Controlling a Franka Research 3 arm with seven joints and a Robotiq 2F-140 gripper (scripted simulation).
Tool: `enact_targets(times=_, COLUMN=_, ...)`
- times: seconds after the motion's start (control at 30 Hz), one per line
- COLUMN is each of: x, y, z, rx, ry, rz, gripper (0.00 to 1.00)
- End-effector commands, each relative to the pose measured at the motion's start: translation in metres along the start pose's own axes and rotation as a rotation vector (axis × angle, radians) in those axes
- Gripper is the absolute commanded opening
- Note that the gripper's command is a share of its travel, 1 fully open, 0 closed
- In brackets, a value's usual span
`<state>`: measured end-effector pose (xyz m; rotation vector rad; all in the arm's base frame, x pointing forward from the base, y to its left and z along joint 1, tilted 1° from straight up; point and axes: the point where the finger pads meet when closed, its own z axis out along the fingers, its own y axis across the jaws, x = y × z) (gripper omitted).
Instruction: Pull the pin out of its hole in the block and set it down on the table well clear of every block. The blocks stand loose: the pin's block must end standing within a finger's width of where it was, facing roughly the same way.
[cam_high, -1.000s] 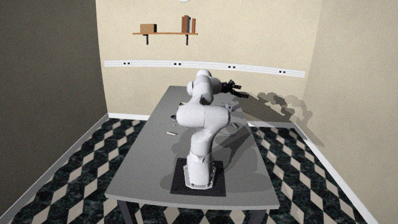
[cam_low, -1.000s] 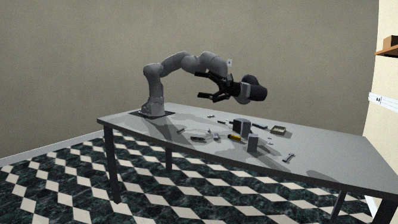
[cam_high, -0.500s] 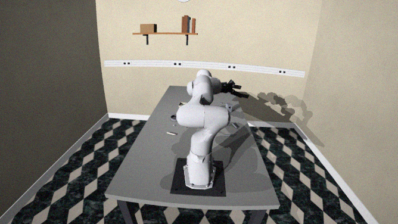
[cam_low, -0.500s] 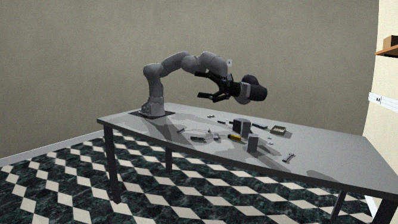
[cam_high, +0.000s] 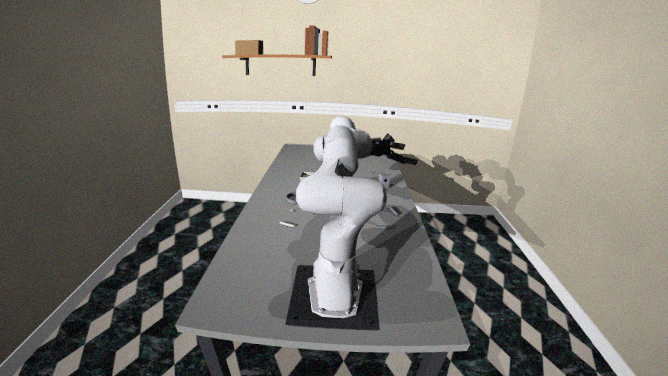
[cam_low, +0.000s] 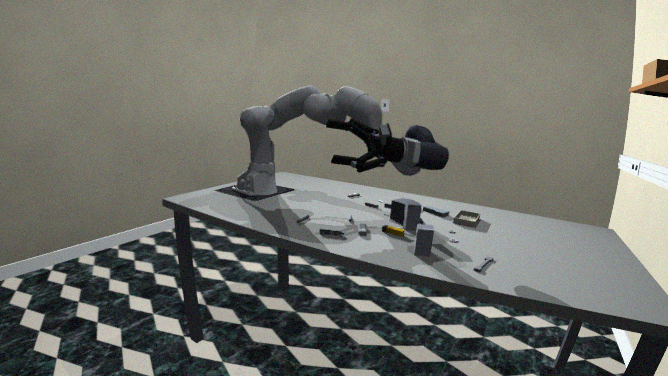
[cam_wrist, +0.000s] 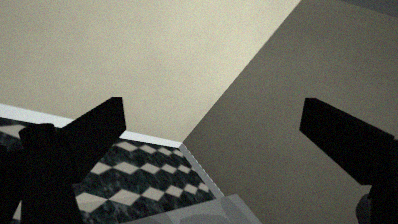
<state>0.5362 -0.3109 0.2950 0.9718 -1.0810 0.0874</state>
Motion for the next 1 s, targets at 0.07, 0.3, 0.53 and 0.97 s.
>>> enact_targets(times=0.07, x=0.0001, y=0.0001, z=0.0000, rx=0.000, ry=0.000, rz=0.000, gripper=1.00)
enact_targets(times=0.3, x=0.0001, y=0.0001, z=0.0000, rx=0.000, ry=0.000, rz=0.000, gripper=0.34)
enact_targets(times=0.53, x=0.0001, y=0.0001, z=0.0000, rx=0.000, ry=0.000, rz=0.000, gripper=0.34)
enact_targets(times=0.97, x=0.0001, y=0.0001, z=0.0000, rx=0.000, ry=0.000, rz=0.000, gripper=0.34)
